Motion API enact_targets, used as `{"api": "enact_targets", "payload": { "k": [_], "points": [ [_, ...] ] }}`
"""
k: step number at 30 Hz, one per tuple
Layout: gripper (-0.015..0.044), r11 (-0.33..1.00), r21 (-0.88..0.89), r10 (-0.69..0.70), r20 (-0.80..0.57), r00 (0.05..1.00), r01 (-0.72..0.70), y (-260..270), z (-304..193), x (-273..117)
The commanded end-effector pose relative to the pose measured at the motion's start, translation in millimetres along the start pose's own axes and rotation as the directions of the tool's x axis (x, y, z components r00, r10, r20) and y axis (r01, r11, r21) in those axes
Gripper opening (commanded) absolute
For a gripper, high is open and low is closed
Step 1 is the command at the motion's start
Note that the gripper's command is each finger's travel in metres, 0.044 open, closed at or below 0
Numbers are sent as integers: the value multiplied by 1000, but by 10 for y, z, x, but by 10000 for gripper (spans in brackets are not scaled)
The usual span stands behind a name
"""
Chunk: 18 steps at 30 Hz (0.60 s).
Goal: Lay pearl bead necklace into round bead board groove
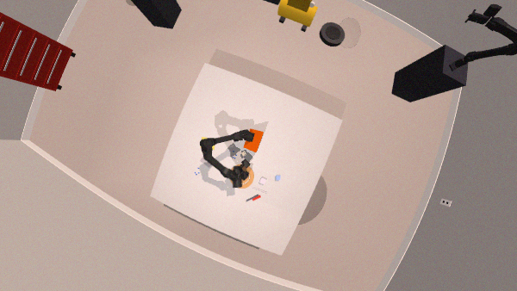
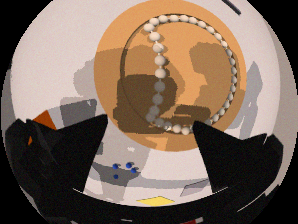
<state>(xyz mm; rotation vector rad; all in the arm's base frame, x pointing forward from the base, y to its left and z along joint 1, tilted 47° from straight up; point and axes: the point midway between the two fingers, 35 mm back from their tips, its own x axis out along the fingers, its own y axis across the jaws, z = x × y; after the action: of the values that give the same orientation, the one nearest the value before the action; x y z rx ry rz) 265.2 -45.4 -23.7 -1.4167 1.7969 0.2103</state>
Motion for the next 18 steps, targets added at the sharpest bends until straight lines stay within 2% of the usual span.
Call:
{"api": "enact_targets", "payload": {
  "k": [1, 9, 18],
  "points": [
    [440, 1000, 2, 3, 1, 1000, -3, 2, 1, -4],
    [440, 1000, 2, 3, 1, 1000, -3, 2, 1, -4],
    [204, 999, -52, 5, 11, 1000, -5, 20, 575, -219]
  ]
}}
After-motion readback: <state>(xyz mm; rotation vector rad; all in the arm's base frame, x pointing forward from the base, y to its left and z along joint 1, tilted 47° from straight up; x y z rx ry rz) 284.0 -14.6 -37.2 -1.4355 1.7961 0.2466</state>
